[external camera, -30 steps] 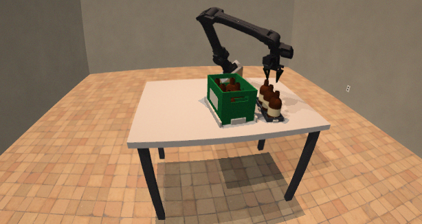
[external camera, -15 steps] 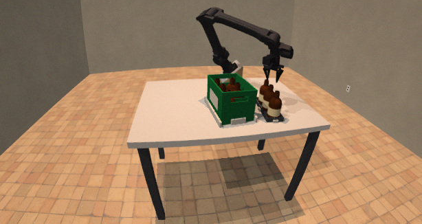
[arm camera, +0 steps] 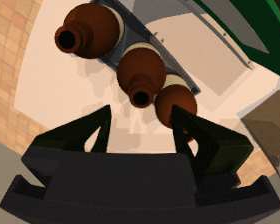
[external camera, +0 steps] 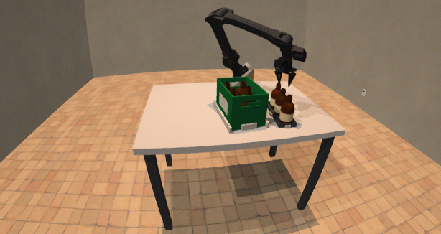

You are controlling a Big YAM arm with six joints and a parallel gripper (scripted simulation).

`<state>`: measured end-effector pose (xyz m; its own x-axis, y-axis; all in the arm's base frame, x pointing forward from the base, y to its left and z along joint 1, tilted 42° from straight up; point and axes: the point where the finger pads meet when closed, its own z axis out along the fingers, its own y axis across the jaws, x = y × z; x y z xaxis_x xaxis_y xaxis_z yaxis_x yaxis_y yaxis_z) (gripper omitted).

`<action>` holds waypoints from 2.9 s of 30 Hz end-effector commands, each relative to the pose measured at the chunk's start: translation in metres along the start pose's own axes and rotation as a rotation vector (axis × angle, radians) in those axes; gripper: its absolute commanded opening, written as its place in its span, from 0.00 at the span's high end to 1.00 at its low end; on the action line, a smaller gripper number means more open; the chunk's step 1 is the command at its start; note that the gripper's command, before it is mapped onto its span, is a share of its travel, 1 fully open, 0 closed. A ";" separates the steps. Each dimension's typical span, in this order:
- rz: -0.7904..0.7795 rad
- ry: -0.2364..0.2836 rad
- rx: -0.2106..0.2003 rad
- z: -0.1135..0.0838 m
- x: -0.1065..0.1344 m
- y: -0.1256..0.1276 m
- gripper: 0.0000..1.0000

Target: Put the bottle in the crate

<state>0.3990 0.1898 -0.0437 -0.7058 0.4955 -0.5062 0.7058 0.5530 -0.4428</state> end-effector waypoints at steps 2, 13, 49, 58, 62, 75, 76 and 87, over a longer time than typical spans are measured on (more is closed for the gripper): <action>-0.004 0.001 0.010 0.009 0.004 0.000 0.39; -0.004 0.001 0.010 0.009 0.004 0.000 0.39; -0.004 0.005 0.014 0.019 0.000 0.000 0.39; -0.004 0.004 0.015 0.029 0.000 -0.001 0.39; -0.004 0.004 0.015 0.032 0.000 -0.001 0.39; -0.004 0.005 0.015 0.048 0.000 -0.001 0.39; -0.004 0.005 0.015 0.048 0.000 -0.001 0.39; -0.005 0.005 0.015 0.054 0.000 -0.001 0.39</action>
<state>0.4014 0.1642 -0.0724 -0.7027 0.4972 -0.5089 0.7086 0.5537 -0.4373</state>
